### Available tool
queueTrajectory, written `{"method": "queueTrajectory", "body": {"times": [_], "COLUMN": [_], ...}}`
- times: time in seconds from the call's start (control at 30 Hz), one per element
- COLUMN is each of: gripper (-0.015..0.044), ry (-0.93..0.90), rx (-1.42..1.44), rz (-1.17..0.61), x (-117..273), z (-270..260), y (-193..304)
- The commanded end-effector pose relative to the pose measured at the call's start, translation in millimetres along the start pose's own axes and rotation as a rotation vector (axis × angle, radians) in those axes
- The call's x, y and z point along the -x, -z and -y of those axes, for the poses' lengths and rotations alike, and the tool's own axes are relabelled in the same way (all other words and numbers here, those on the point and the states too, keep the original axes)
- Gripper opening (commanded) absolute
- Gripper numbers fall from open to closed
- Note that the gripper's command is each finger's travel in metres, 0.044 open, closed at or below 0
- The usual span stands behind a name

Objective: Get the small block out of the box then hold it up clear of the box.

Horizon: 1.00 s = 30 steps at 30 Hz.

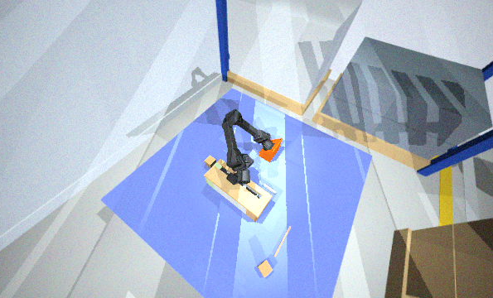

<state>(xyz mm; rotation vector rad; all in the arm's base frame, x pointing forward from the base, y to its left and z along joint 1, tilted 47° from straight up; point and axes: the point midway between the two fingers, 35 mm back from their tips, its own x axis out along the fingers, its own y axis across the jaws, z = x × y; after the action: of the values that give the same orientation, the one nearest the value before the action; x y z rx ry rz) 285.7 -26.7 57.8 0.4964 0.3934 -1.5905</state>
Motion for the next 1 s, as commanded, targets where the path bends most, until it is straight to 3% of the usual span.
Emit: {"method": "queueTrajectory", "body": {"times": [0.0,0.97], "gripper": [0.0400,0.0400], "ry": [-0.006,-0.006], "rx": [0.000,0.000], "rz": [0.003,0.003], "x": [0,-2], "z": [-1,-1], "y": [-1,-12]}}
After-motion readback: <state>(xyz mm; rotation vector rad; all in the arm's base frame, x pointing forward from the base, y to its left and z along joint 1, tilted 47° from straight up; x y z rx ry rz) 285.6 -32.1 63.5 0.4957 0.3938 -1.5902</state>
